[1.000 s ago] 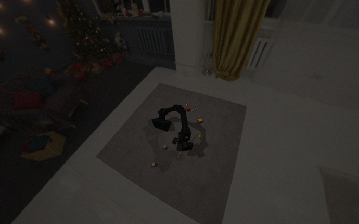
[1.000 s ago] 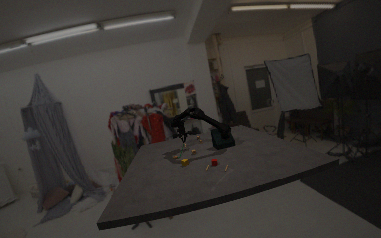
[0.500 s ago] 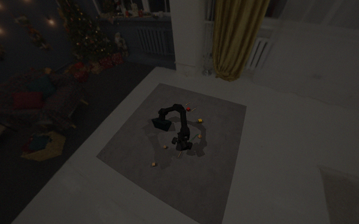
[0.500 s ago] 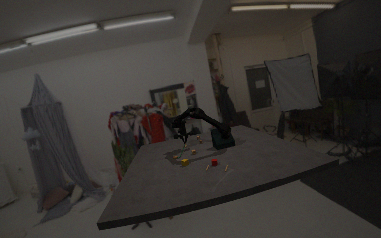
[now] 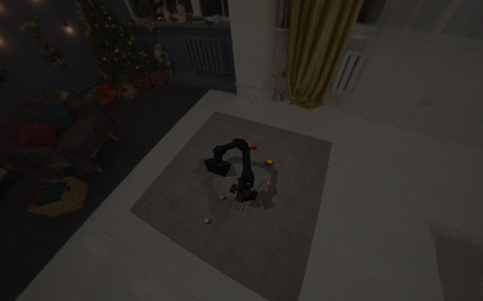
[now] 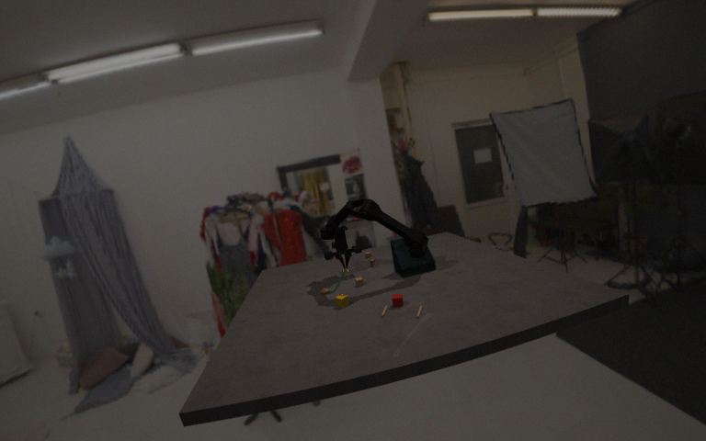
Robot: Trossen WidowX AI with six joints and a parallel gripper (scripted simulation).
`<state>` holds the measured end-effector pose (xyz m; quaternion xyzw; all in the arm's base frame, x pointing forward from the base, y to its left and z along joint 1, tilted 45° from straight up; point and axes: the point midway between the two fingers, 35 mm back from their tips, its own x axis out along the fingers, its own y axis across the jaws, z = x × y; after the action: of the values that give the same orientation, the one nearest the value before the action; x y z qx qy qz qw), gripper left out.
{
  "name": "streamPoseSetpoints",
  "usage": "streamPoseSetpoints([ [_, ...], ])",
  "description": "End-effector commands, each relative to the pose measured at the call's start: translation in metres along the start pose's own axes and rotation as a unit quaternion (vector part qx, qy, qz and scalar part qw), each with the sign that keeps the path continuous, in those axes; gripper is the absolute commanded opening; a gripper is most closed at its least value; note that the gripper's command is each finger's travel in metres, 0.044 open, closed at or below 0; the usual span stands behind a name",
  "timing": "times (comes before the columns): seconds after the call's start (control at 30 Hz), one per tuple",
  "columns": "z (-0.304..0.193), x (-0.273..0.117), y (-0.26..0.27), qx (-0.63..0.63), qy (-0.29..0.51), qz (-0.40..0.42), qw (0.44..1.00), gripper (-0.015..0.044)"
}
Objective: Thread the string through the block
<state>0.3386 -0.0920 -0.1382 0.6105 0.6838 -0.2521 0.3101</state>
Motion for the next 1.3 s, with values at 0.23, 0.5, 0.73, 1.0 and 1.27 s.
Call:
streamPoseSetpoints([
  [0.23,-0.006,0.01,-0.011,0.003,0.002,-0.001,1.0,0.0],
  [0.5,-0.011,0.016,-0.018,0.003,0.002,-0.001,1.0,0.0],
  [0.73,-0.014,0.021,-0.024,0.003,0.003,-0.001,1.0,0.0],
  [1.0,-0.017,0.023,-0.026,0.003,0.002,-0.001,1.0,0.0],
  [1.27,-0.026,0.022,-0.025,0.003,0.002,-0.001,1.0,0.0],
])
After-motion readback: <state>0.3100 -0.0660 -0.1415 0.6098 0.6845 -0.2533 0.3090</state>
